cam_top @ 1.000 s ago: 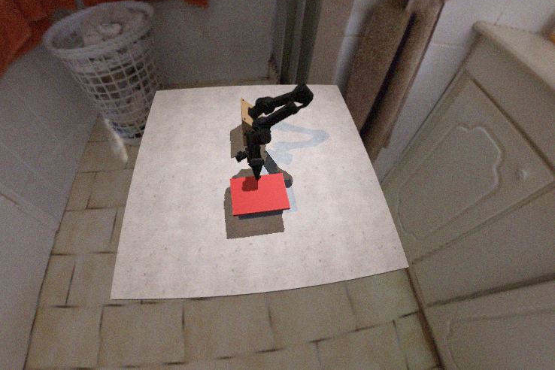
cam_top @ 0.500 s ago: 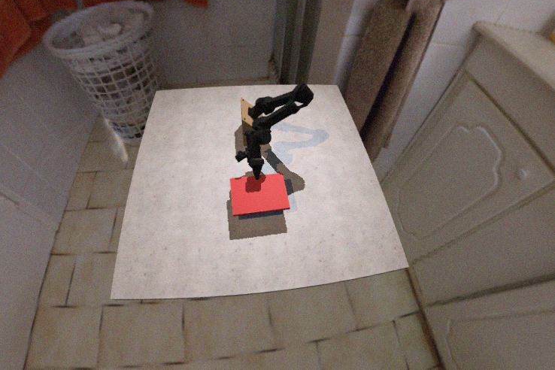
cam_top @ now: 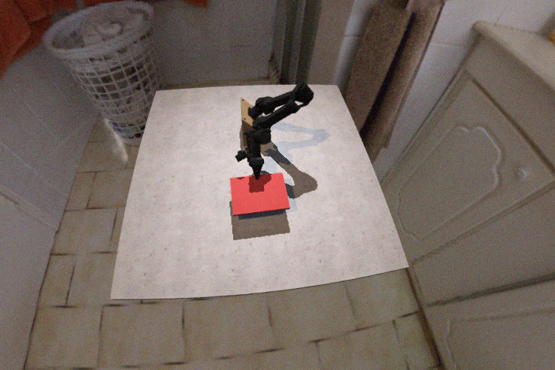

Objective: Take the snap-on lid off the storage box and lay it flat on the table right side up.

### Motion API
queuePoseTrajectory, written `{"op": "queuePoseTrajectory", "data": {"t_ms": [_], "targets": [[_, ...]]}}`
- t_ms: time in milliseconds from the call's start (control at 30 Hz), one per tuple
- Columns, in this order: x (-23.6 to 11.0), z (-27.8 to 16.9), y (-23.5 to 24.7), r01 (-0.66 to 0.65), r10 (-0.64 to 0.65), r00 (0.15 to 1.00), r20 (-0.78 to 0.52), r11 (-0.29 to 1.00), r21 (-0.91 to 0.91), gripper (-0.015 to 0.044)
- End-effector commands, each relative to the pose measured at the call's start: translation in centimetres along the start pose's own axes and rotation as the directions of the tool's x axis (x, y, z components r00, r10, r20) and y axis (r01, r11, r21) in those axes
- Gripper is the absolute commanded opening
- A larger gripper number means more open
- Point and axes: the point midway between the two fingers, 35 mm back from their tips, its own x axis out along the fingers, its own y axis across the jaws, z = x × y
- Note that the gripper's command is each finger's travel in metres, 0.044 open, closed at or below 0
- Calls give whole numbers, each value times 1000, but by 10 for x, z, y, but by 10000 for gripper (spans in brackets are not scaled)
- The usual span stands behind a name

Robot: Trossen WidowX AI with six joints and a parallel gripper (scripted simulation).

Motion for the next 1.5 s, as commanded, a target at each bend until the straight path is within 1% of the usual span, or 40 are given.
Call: {"op": "queuePoseTrajectory", "data": {"t_ms": [0, 1467], "targets": [[-3, 1, 3, -6, 6, 1000, -2, 1000, -2, 0], [-7, 1, 9, -8, 8, 1000, 0, 1000, -1, 0]]}}
